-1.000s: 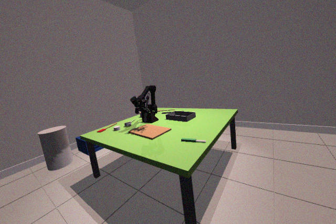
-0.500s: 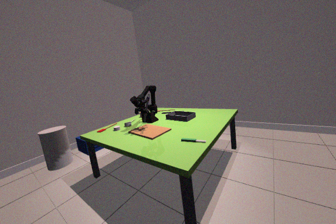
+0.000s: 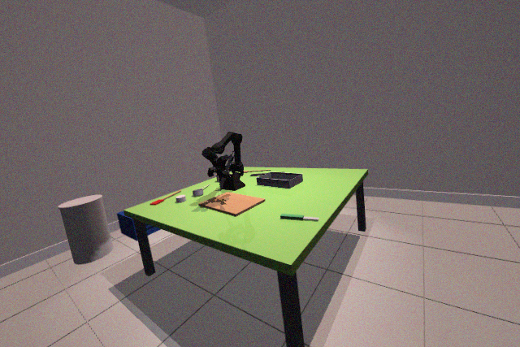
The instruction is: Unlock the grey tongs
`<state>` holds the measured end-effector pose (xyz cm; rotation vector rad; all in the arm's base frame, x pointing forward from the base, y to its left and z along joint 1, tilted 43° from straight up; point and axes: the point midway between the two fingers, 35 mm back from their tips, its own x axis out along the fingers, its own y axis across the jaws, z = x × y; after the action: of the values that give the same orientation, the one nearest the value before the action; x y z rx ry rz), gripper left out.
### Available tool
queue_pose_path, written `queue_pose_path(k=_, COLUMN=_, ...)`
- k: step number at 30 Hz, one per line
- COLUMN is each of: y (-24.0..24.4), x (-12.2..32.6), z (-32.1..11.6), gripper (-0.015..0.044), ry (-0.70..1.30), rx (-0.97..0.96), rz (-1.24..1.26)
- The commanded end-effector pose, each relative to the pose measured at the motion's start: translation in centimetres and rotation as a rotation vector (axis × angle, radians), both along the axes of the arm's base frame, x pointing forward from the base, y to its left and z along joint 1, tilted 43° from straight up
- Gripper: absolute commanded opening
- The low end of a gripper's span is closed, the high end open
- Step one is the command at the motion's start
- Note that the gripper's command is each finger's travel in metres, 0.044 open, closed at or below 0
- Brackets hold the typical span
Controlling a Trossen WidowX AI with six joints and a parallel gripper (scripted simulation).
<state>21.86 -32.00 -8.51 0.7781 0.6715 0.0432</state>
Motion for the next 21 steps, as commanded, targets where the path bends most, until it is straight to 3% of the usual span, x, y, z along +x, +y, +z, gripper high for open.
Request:
queue_pose_path(k=1, y=-0.4, x=0.4, z=-0.2, gripper=-0.015, ry=0.052, rx=0.0, rz=0.04)
queue_pose_path(k=21, y=0.1, x=1.4, z=-0.2, gripper=-0.015, ry=0.328, rx=0.051, rz=0.298)
